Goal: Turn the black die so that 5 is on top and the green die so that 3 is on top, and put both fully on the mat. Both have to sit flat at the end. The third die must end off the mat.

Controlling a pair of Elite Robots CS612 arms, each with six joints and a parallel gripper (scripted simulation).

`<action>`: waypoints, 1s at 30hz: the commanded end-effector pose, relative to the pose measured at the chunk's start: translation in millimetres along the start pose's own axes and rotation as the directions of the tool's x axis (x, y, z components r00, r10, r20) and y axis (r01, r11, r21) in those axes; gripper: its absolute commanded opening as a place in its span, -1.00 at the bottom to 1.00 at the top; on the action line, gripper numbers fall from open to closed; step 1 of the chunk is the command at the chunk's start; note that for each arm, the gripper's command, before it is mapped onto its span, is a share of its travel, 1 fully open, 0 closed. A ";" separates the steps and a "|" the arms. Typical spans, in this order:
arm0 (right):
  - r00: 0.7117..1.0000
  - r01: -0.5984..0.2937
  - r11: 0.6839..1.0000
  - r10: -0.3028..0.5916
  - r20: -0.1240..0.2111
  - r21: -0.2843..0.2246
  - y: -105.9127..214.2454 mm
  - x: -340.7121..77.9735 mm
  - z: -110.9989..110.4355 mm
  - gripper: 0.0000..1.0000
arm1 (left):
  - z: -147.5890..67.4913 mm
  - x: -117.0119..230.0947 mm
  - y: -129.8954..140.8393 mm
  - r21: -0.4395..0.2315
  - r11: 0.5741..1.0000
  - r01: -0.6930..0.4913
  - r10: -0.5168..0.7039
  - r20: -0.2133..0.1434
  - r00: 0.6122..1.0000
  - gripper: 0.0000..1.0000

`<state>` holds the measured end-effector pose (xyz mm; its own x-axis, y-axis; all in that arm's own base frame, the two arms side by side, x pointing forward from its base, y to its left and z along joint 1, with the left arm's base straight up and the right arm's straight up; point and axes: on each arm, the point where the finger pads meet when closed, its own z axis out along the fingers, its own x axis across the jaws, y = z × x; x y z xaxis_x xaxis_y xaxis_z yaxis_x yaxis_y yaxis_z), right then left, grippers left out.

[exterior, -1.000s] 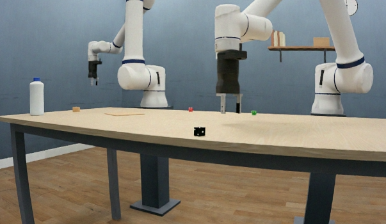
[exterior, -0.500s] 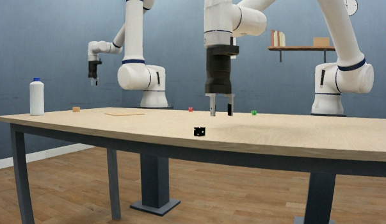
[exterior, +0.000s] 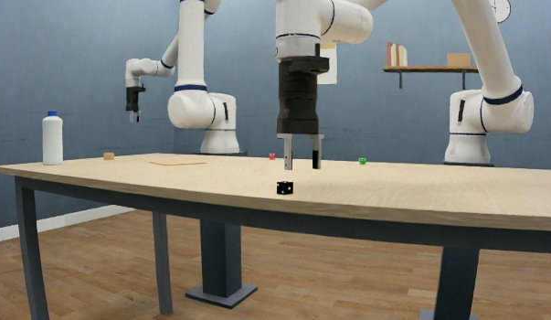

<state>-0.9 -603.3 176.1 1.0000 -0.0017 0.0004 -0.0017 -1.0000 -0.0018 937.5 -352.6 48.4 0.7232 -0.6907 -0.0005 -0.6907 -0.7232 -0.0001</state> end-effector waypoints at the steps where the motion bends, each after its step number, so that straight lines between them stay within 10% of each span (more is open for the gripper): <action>1: 1.000 0.000 1.000 0.000 0.000 -0.002 0.7 -0.2 -0.9 1.00 | -1.1 14.1 -12.7 0.000 1.000 0.000 0.000 -0.001 1.000 1.00; 30: 1.000 0.000 1.000 0.000 0.000 -0.002 0.7 -0.2 -0.9 1.00 | -1.1 60.6 -59.4 0.000 1.000 0.000 0.000 -0.001 1.000 1.00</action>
<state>-0.9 -603.3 176.1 1.0000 -0.0017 0.0004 -0.0017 -1.0000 -0.0018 1016.9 -351.3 47.9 0.7231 -0.6908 -0.0017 -0.6908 -0.7231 0.0005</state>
